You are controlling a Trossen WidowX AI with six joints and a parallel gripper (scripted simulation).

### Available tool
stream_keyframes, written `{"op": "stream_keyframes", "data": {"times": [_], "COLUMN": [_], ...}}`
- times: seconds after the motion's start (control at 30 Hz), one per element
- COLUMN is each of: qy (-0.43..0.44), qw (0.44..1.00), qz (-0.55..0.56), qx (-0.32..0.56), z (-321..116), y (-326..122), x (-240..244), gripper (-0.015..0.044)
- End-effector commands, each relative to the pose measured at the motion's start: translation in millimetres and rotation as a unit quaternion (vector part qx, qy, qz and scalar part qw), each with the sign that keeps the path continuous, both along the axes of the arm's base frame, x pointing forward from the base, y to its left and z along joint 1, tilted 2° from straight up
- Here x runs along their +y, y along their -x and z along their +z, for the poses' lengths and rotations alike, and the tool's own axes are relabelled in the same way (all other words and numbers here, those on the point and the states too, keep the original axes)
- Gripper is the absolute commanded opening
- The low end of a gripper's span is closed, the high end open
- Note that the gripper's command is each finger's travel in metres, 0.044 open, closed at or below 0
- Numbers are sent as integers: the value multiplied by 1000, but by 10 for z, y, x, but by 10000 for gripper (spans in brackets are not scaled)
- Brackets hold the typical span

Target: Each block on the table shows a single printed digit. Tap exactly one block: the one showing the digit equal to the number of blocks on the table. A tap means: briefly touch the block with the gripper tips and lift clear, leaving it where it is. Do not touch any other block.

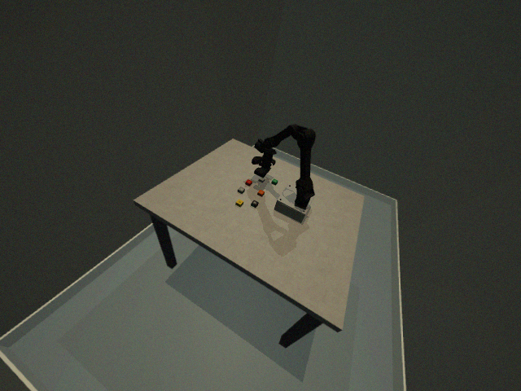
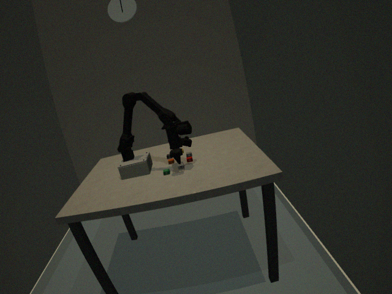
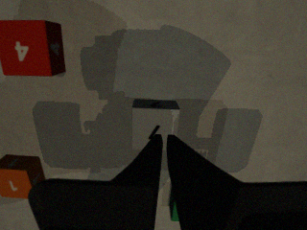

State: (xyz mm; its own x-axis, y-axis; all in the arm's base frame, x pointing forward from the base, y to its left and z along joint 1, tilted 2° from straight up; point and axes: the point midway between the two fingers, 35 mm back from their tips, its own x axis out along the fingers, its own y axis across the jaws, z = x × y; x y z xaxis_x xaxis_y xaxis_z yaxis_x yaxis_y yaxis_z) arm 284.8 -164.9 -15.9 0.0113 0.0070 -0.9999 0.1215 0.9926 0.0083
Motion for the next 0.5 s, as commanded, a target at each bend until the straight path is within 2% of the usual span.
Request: {"op": "stream_keyframes", "data": {"times": [0.0,0.3,0.47], "qy": [-2,-2,-2], "qw": [1000,1000,1000], "qz": [-1,-1,-1], "qx": [2,2,2], "z": [-81,-135,166], "y": [17,19,19], "x": [13,15,11], "gripper": [20,20,20]}}
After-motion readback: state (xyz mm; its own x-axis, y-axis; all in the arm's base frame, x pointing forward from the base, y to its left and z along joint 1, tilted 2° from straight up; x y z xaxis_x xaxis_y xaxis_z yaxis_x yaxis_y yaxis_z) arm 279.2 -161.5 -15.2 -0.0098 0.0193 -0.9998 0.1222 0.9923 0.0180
